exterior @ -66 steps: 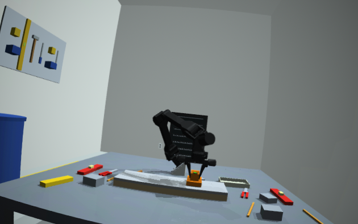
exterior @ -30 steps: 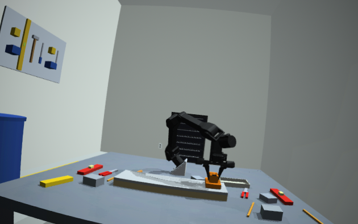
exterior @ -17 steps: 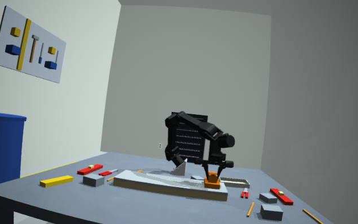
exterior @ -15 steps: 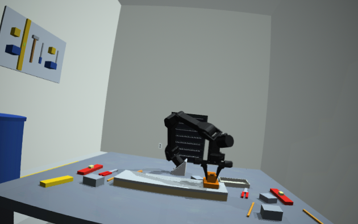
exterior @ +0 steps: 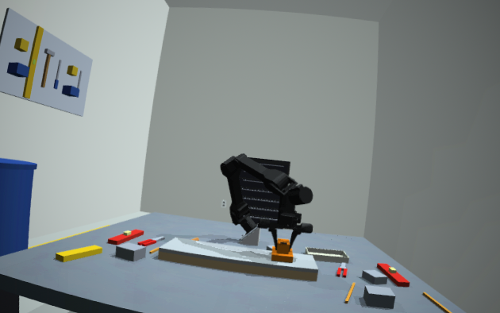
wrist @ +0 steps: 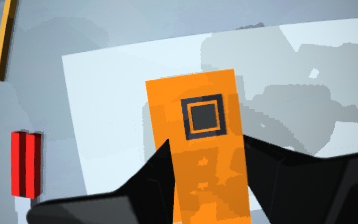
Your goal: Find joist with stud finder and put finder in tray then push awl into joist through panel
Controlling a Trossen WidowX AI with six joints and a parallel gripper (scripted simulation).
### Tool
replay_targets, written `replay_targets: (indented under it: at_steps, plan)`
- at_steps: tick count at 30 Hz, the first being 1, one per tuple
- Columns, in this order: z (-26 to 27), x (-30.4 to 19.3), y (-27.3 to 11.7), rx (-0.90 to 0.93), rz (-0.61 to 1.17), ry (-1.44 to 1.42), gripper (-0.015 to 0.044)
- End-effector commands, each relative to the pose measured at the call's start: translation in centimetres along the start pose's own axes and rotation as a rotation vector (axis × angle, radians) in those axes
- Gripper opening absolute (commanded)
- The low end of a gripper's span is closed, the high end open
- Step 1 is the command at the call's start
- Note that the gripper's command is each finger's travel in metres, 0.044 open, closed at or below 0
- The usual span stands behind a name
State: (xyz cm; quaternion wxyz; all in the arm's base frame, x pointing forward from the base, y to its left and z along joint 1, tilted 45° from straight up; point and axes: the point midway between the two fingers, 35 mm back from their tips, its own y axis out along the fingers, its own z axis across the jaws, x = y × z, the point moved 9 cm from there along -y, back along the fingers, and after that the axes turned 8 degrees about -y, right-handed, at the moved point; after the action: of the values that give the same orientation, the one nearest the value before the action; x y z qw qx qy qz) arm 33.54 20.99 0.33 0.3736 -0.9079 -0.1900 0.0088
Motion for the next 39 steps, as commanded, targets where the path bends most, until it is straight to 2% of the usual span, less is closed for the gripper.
replay_targets:
  at_steps: [1,39]
  plan:
    - [-1.4,-0.2,0.1,-0.007,0.002,0.000,0.0000]
    - [-12.0,-1.6,0.1,-0.012,0.004,-0.004,0.0000]
